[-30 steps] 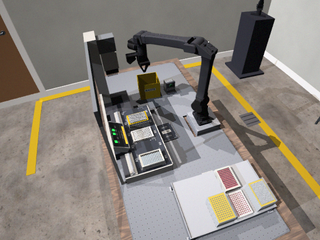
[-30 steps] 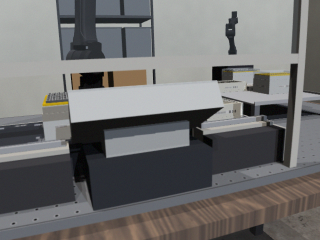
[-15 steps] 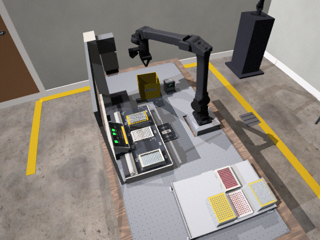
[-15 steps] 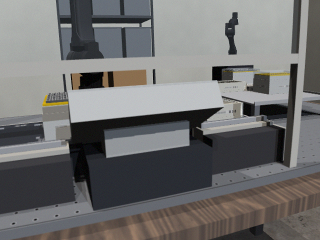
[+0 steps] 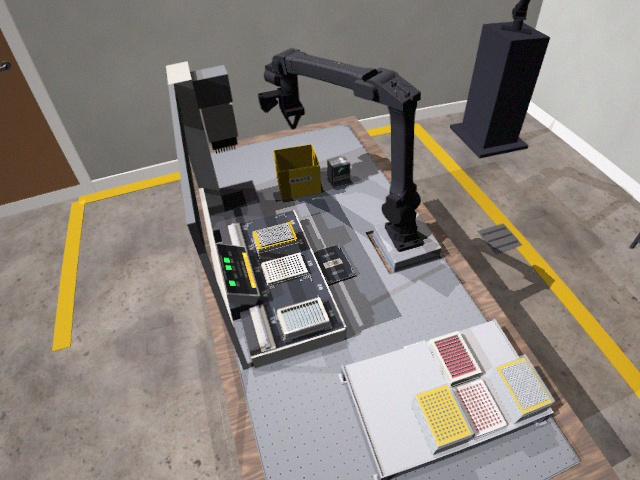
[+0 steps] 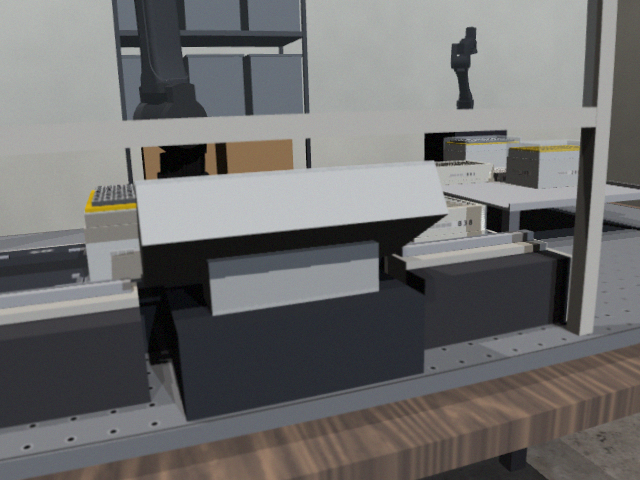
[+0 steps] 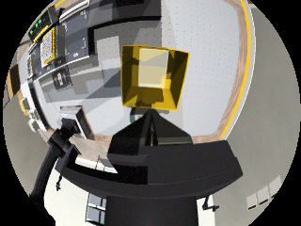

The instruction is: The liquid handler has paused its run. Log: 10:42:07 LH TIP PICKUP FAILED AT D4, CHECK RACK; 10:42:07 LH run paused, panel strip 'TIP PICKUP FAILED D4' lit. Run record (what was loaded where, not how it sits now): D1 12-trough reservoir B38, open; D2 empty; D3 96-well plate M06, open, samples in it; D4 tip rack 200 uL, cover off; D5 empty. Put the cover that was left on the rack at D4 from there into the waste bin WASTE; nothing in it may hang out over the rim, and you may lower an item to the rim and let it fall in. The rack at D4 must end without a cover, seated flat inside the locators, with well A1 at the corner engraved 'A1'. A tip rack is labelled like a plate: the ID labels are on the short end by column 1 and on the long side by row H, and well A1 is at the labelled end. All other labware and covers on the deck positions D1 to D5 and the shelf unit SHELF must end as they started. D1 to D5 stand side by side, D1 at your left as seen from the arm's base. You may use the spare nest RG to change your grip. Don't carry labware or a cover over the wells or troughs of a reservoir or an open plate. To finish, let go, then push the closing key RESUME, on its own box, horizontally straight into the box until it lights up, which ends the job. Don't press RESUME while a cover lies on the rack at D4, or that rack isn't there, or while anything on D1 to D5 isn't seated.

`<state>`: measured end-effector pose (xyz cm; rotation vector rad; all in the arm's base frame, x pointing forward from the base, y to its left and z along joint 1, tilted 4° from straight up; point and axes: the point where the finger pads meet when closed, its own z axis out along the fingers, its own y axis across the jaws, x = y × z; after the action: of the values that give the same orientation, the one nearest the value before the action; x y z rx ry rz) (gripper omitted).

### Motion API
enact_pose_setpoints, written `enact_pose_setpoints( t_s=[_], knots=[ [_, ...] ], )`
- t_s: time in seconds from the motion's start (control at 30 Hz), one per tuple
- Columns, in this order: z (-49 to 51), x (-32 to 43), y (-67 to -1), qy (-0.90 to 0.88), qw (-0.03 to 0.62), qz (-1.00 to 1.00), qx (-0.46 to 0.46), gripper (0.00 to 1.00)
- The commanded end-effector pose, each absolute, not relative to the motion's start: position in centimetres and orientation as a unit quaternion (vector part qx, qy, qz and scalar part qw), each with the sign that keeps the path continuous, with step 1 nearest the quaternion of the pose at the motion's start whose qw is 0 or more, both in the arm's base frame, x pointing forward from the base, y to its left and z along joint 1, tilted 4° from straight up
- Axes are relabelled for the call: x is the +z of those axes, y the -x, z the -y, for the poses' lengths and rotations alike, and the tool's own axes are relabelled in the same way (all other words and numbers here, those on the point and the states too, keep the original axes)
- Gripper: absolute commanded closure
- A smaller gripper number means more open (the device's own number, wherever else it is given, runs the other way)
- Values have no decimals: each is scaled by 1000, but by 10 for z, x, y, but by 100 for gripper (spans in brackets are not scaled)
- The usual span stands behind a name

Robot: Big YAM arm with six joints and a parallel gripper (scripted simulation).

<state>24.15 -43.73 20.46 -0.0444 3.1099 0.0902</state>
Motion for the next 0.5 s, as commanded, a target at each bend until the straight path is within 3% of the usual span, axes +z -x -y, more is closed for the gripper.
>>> enact_pose_setpoints(
  t_s=[0.0,0.47],
  knots=[
    [449,238,-252,25,32,-999,-2,100],
    [449,238,-252,22,32,-999,-2,100]
  ],
)
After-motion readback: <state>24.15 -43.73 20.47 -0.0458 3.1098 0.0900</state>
